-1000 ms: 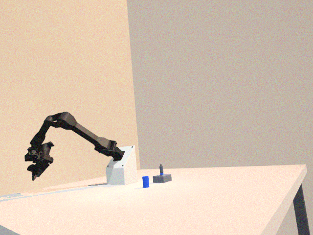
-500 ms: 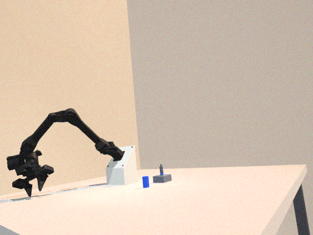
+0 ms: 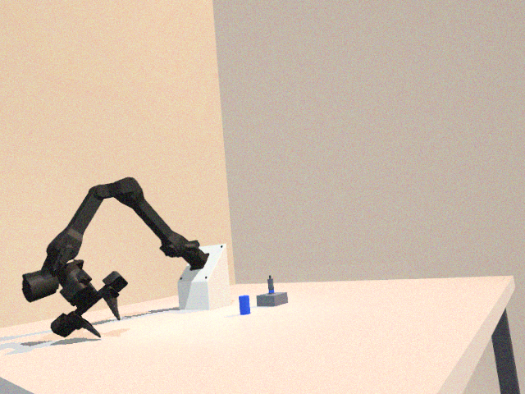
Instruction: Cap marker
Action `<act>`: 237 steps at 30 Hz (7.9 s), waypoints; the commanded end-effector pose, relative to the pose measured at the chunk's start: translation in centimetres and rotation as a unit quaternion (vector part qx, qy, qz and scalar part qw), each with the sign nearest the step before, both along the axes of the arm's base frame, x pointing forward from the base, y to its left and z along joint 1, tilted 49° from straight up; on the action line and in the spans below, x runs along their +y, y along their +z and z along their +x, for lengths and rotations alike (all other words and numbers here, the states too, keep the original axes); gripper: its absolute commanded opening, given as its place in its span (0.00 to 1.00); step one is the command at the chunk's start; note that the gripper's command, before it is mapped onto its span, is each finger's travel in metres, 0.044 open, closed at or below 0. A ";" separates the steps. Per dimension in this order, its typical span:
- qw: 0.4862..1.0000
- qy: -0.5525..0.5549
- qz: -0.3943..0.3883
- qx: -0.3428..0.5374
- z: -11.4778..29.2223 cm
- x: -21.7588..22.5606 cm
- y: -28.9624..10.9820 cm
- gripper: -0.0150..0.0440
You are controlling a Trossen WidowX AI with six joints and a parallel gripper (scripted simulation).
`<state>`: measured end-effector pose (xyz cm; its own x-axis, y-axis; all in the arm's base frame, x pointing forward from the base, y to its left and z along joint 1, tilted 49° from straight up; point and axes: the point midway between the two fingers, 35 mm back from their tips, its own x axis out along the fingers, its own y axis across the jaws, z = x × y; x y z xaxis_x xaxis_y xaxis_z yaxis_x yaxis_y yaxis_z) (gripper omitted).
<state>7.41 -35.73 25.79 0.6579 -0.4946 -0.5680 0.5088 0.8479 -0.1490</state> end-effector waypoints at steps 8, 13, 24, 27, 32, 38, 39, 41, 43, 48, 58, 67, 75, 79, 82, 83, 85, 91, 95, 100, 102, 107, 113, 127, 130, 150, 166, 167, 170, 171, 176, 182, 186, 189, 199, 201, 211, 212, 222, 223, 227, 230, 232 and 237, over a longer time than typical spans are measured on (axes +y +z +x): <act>0.985 0.092 0.078 0.125 11.0 4.4 -6.5 0.68; 0.966 0.097 0.119 0.208 14.0 7.6 -10.3 0.68; 0.901 0.094 0.098 0.411 17.3 16.0 -16.4 0.68; 0.876 0.099 0.056 0.469 17.7 18.5 -17.7 0.68; 0.832 0.107 -0.045 0.542 18.2 22.5 -18.9 0.68; 0.780 0.119 -0.203 0.580 18.8 26.8 -19.1 0.68; 0.776 0.121 -0.217 0.580 18.9 27.2 -19.0 0.68; 0.774 0.121 -0.222 0.580 18.9 27.3 -19.0 0.68; 0.774 0.121 -0.222 0.580 18.9 27.3 -19.0 0.68; 0.774 0.121 -0.222 0.580 18.8 25.5 -20.6 0.68; 0.774 0.121 -0.223 0.580 18.6 23.5 -22.3 0.68; 0.774 0.121 -0.222 0.580 18.6 22.6 -23.1 0.68; 0.775 0.121 -0.222 0.580 18.5 21.7 -24.0 0.68; 0.775 0.121 -0.222 0.580 18.5 21.2 -24.4 0.68; 0.774 0.121 -0.222 0.580 18.4 20.8 -24.7 0.68; 0.774 0.121 -0.222 0.580 18.4 20.7 -24.8 0.68; 0.774 0.121 -0.223 0.580 18.4 20.4 -25.0 0.68; 0.774 0.120 -0.224 0.581 18.2 19.7 -25.6 0.68; 0.774 0.120 -0.224 0.581 18.2 19.5 -25.7 0.63; 0.774 0.120 -0.224 0.581 18.2 19.5 -25.7 0.48; 0.774 0.120 -0.224 0.581 18.2 19.5 -25.7 0.45; 0.774 0.120 -0.224 0.581 18.2 19.6 -25.7 0.40; 0.774 0.121 -0.223 0.580 18.4 20.4 -25.1 0.25; 0.774 0.121 -0.222 0.580 18.7 22.9 -23.1 0.25; 0.774 0.121 -0.222 0.580 18.7 23.4 -22.6 0.25; 0.777 0.138 -0.214 0.576 19.5 27.8 -23.9 0.25; 0.777 0.137 -0.211 0.577 19.8 33.0 -26.9 0.25; 0.777 0.137 -0.211 0.577 19.7 33.3 -27.1 0.25; 0.777 0.136 -0.211 0.577 19.6 34.2 -27.6 0.25; 0.777 0.135 -0.211 0.577 19.6 34.5 -27.8 0.25; 0.777 0.131 -0.214 0.578 19.3 35.9 -28.6 0.25; 0.776 0.125 -0.218 0.579 18.7 37.6 -29.6 0.25; 0.776 0.123 -0.220 0.579 18.6 37.9 -29.8 0.25; 0.776 0.123 -0.220 0.579 18.6 37.6 -30.1 0.25; 0.776 0.123 -0.220 0.579 18.6 36.8 -30.8 0.25; 0.776 0.123 -0.220 0.579 18.6 36.6 -31.0 0.25; 0.776 0.123 -0.220 0.579 18.5 35.4 -32.1 0.25; 0.776 0.123 -0.220 0.579 18.5 35.2 -32.2 0.25; 0.775 0.123 -0.220 0.579 18.3 34.0 -33.2 0.25; 0.775 0.123 -0.220 0.579 18.3 33.9 -33.3 0.25; 0.775 0.122 -0.221 0.579 18.2 33.5 -33.6 0.25; 0.775 0.122 -0.221 0.579 18.2 33.4 -33.7 0.25; 0.775 0.122 -0.221 0.579 18.2 33.5 -33.7 0.25; 0.776 0.122 -0.218 0.579 18.2 33.5 -33.7 0.39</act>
<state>25.59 -2.20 -7.87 -0.0650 -0.7471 -0.6615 -0.3476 0.6384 -0.6868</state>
